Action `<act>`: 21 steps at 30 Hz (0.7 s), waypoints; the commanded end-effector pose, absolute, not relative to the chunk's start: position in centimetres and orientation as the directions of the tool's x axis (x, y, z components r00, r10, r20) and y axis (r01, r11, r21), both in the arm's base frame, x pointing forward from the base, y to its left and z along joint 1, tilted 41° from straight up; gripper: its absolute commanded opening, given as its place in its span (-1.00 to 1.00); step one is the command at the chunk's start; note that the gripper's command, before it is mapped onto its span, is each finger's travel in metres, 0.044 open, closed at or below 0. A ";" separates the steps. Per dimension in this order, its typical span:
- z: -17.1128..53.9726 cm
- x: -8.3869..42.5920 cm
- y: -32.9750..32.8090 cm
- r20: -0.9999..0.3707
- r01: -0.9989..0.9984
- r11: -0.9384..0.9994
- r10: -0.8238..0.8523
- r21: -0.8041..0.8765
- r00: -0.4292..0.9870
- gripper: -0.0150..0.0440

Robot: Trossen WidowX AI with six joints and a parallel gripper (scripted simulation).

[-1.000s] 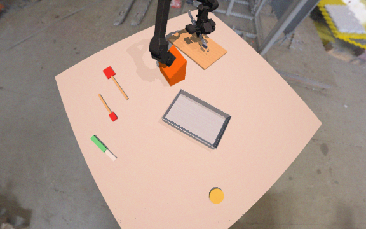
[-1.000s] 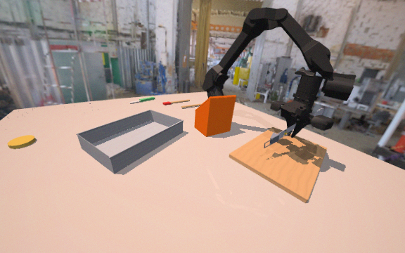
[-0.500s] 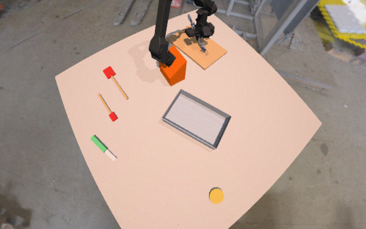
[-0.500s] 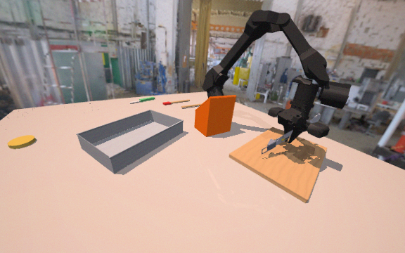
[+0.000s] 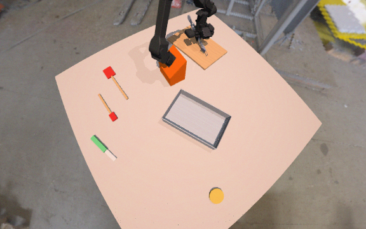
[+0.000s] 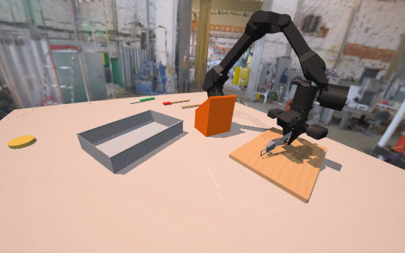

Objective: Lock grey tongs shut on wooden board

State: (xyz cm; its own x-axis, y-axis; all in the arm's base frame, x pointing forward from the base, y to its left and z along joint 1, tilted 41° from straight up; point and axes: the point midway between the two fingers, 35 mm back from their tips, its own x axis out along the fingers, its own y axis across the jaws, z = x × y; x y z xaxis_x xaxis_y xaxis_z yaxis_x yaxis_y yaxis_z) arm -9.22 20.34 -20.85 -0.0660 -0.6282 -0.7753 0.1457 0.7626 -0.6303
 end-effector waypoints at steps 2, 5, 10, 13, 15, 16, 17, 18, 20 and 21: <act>-20.8 -9.2 20.4 -0.775 0.146 0.763 -0.628 -0.630 -0.066 0.07; -20.8 -9.2 20.4 -0.775 0.146 0.763 -0.628 -0.630 -0.066 0.33; -20.8 -9.2 20.4 -0.775 0.146 0.763 -0.628 -0.630 -0.066 0.78; -20.8 -9.2 20.4 -0.775 0.146 0.763 -0.628 -0.630 -0.066 1.00; -20.8 -9.2 20.4 -0.775 0.146 0.763 -0.628 -0.630 -0.066 1.00; -20.7 -9.0 20.5 -0.776 0.146 0.763 -0.627 -0.629 -0.066 1.00; -20.4 -8.5 20.6 -0.777 0.146 0.765 -0.626 -0.628 -0.066 1.00; -20.0 -7.8 20.9 -0.779 0.147 0.766 -0.623 -0.626 -0.066 1.00; -18.7 -5.8 21.4 -0.783 0.149 0.770 -0.619 -0.621 -0.065 1.00; -17.8 -4.5 21.7 -0.785 0.151 0.771 -0.616 -0.618 -0.065 1.00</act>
State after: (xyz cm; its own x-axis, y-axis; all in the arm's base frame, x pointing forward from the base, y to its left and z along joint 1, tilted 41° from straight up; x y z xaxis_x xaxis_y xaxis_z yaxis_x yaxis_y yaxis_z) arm -7.37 20.74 -19.62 -0.0601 -0.6294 -0.7748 0.1370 0.7637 -0.6309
